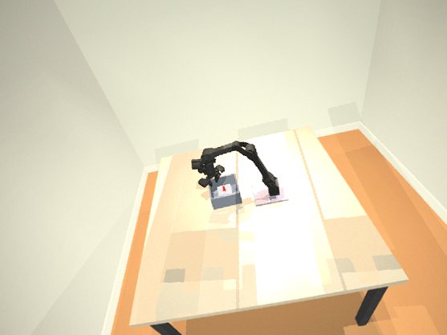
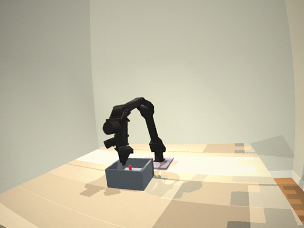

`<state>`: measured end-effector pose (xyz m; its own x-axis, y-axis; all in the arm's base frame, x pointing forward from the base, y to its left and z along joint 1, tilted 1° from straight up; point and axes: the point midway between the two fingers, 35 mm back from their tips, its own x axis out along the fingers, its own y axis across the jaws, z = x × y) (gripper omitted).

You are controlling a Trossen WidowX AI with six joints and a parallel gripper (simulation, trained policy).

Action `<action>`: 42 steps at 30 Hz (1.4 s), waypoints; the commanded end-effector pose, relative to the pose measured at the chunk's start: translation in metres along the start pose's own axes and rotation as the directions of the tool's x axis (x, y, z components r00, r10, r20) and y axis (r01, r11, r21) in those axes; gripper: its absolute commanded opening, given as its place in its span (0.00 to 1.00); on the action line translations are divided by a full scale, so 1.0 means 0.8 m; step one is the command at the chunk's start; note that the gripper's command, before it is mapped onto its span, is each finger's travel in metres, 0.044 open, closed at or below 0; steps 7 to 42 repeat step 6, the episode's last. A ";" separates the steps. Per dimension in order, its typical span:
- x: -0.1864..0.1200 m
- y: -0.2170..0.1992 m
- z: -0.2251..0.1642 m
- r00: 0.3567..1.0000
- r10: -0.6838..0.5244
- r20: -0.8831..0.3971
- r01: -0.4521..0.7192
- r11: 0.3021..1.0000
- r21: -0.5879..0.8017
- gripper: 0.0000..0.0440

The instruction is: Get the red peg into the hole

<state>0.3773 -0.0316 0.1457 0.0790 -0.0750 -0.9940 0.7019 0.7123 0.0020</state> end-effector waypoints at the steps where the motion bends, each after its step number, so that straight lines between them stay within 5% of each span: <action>1: -0.008 0.006 0.003 1.000 -0.005 -0.027 0.005 1.000 0.014 0.48; 42: -0.020 0.014 0.003 0.997 -0.026 -0.072 0.028 0.999 0.032 0.50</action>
